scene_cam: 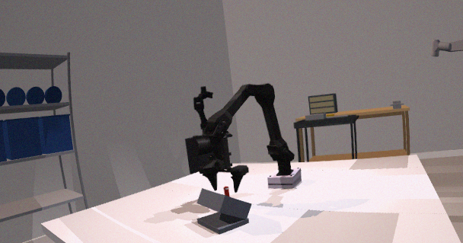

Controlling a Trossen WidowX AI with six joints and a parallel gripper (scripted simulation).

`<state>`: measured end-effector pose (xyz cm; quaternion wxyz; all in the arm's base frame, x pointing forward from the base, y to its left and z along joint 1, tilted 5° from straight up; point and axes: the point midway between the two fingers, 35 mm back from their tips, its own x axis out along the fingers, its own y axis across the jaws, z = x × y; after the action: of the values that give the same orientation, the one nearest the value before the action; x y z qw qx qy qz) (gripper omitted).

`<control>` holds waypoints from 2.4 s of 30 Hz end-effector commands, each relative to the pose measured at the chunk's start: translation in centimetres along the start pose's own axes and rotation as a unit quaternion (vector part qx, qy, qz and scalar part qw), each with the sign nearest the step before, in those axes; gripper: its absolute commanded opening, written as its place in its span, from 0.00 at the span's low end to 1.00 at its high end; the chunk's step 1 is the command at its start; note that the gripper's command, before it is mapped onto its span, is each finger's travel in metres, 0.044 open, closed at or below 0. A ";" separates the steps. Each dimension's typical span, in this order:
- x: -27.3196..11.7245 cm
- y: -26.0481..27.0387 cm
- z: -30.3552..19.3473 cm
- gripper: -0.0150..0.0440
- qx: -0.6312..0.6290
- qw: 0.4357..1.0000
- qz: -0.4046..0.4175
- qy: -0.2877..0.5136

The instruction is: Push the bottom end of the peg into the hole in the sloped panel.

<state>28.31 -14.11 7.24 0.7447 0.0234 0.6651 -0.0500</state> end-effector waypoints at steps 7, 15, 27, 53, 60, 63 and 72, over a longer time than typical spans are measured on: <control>1.7 0.2 -0.2 1.00 -0.001 1.000 0.003 0.001; 2.0 0.1 -0.2 0.91 -0.001 1.000 0.001 0.001; 2.0 0.1 -0.2 0.38 -0.001 1.000 0.001 0.001; -3.9 -0.1 0.1 0.25 -0.001 1.000 0.002 0.001; -5.9 -0.2 0.0 0.25 -0.002 1.000 0.003 0.001; -5.9 -0.1 0.0 0.25 -0.011 1.000 0.002 0.000; -6.1 0.3 0.3 0.25 -0.065 0.998 -0.006 -0.007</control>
<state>27.88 -13.64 13.23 0.7476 -0.0130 0.6637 -0.0188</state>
